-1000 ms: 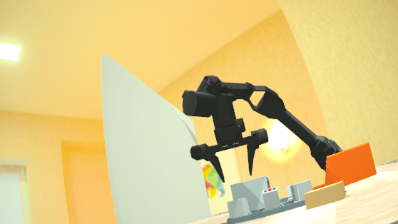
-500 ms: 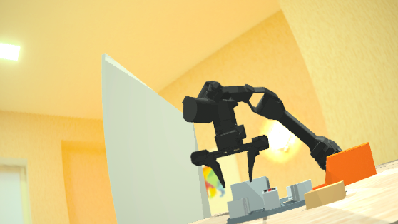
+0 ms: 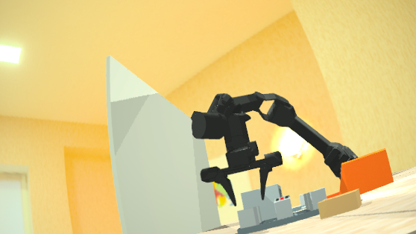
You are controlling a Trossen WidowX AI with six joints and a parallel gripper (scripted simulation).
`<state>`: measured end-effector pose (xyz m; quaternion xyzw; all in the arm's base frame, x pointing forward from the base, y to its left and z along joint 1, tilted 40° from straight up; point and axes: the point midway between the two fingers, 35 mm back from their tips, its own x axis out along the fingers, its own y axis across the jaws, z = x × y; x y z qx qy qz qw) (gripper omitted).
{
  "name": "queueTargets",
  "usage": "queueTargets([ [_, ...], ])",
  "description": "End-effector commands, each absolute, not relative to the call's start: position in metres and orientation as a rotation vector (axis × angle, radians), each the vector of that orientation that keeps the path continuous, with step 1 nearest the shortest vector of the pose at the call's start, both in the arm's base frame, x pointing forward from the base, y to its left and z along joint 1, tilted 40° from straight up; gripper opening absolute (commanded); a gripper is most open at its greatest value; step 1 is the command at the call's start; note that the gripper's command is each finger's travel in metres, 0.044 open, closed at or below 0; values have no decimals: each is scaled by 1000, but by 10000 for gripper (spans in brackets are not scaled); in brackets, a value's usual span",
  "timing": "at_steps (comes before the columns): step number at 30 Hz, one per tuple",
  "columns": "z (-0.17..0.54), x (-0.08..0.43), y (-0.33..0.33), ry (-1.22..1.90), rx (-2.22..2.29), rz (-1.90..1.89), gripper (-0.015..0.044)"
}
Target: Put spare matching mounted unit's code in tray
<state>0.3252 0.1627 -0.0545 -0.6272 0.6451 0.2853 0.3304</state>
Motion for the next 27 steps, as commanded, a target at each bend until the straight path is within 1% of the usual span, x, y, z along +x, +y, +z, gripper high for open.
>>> queueTargets([
  [1, -61, 325, 155, 1698, -1646, 746, 300],
  [27, -89, 323, 129, 1700, -1647, 743, 300],
])
